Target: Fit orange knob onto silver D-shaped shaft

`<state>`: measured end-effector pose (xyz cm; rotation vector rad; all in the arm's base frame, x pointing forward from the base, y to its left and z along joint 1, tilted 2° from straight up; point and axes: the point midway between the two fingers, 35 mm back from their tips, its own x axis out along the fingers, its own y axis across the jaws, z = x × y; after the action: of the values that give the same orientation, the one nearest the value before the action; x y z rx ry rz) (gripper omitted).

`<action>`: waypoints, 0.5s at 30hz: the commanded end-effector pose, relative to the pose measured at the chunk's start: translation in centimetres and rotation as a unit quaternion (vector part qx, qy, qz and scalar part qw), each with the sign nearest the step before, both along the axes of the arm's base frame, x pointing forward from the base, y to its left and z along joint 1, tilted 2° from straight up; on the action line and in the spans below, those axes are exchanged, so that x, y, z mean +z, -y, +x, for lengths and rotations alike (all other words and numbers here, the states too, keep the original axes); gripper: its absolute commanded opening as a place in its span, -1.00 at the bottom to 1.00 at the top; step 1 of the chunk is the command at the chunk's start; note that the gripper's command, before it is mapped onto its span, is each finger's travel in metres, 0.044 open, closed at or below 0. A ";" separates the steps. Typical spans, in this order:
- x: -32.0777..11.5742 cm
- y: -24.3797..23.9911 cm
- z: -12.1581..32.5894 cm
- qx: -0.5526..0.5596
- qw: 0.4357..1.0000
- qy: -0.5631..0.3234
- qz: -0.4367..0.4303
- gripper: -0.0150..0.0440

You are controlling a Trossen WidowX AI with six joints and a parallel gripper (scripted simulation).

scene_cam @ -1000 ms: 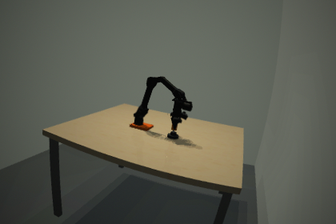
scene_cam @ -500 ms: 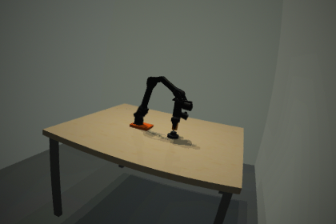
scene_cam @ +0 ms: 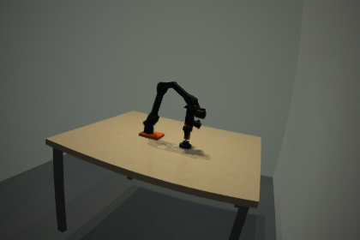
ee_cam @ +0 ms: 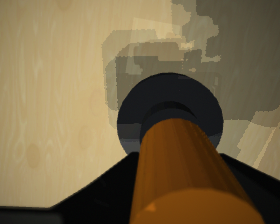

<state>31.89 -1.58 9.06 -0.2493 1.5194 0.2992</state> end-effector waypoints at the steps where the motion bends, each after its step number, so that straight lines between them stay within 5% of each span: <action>1: -0.1 0.1 -0.2 -0.004 1.000 -0.004 -0.001 -0.49; 15: 0.5 0.1 -0.3 -0.016 1.000 -0.004 -0.001 -0.49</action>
<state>31.51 -1.58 9.24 -0.2398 1.5333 0.2949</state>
